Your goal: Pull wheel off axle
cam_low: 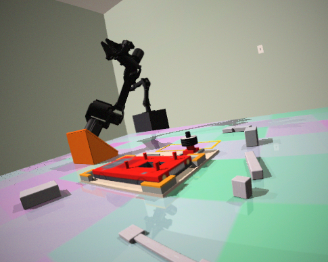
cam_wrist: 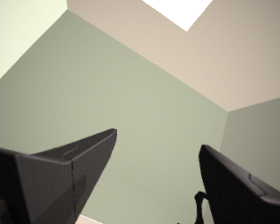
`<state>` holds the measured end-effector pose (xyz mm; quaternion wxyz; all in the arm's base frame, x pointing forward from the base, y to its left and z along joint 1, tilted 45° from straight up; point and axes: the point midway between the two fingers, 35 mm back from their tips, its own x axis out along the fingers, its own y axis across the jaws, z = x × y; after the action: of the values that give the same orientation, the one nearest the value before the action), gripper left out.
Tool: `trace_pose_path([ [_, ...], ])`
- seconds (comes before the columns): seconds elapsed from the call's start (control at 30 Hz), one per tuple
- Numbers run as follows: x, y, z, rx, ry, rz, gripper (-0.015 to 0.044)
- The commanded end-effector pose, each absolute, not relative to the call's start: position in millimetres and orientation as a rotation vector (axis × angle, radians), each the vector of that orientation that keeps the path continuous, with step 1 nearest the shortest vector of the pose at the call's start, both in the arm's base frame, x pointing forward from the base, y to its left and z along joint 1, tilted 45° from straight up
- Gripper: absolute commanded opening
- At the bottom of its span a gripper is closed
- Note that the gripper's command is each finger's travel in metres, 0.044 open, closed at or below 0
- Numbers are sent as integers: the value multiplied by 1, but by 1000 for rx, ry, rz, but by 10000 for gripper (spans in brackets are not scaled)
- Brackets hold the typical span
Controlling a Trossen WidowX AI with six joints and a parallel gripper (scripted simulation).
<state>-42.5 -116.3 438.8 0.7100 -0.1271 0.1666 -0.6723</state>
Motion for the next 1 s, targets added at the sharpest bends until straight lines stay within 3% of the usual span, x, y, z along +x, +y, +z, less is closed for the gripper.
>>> trace_pose_path([
  [0.0, 2, -133, 432, -307, 467, -1339, 300],
  [0.63, 231, -136, 318, -263, 937, -439, 300],
  [0.97, 305, -87, 239, -139, 1125, -30, 300],
])
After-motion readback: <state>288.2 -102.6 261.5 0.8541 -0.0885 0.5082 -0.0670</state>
